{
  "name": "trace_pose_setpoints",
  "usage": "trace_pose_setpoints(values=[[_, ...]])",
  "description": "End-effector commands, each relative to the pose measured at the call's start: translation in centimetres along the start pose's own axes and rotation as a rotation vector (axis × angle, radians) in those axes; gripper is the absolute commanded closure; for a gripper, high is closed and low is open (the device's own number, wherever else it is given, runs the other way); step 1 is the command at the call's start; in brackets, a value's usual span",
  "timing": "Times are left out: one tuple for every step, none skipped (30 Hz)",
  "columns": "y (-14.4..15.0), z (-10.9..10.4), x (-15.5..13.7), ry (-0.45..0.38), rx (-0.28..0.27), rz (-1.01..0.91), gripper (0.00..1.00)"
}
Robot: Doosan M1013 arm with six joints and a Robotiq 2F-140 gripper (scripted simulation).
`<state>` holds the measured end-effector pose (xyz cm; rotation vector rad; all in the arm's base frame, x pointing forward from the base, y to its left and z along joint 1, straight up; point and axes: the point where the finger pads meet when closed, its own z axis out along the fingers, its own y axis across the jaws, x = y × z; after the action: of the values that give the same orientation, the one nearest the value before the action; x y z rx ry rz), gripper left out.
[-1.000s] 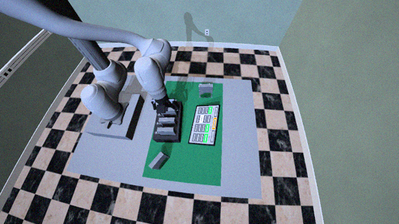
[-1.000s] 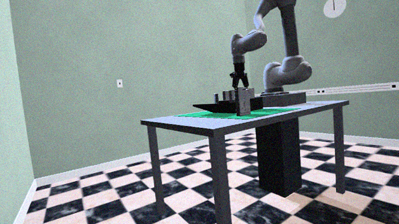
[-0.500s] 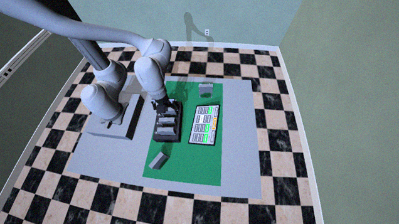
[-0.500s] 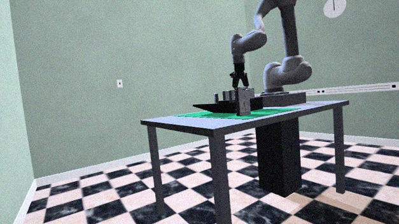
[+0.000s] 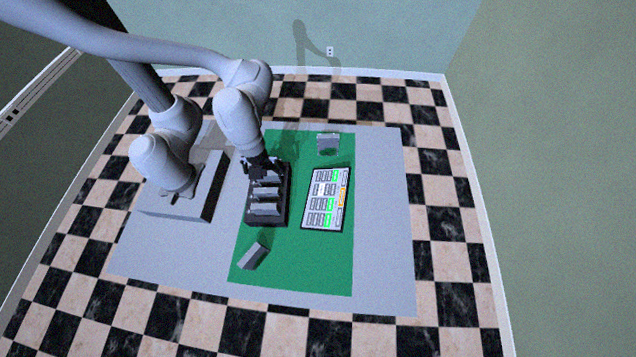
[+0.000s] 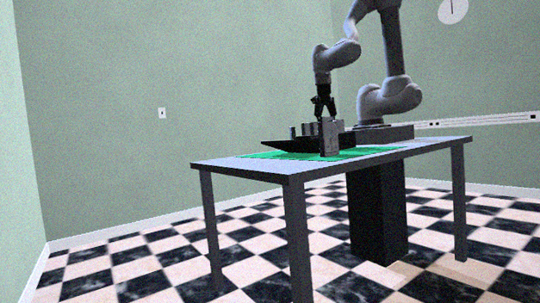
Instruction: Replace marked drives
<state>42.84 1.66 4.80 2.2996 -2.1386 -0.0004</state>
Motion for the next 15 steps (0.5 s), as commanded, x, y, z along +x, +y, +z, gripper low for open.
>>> trace_pose_setpoints(values=[[0.0,-0.3,0.0,0.0,0.001,0.0,0.9],[0.0,-0.5,0.0,0.0,0.001,0.0,0.9],[0.0,-0.5,0.0,0.0,0.001,0.0,0.9],[0.0,-0.5,0.0,0.0,0.001,0.0,0.9],[0.0,-0.6,0.0,0.0,0.001,0.0,0.9],[0.0,-0.8,0.0,0.0,0.001,0.0,0.9],[0.0,-1.0,0.0,0.0,0.001,0.0,0.9],[0.0,-1.1,0.0,0.0,0.001,0.0,0.9],[0.0,-1.3,0.0,0.0,0.001,0.0,0.9],[0.0,-1.6,0.0,0.0,0.001,0.0,0.9],[0.0,-1.8,0.0,0.0,0.001,0.0,0.9],[0.0,-2.0,0.0,0.0,0.001,0.0,0.9],[0.0,-2.2,0.0,0.0,0.001,0.0,0.9],[0.0,-2.5,0.0,0.0,0.001,0.0,0.9],[0.0,-2.7,0.0,0.0,0.001,0.0,0.9]])
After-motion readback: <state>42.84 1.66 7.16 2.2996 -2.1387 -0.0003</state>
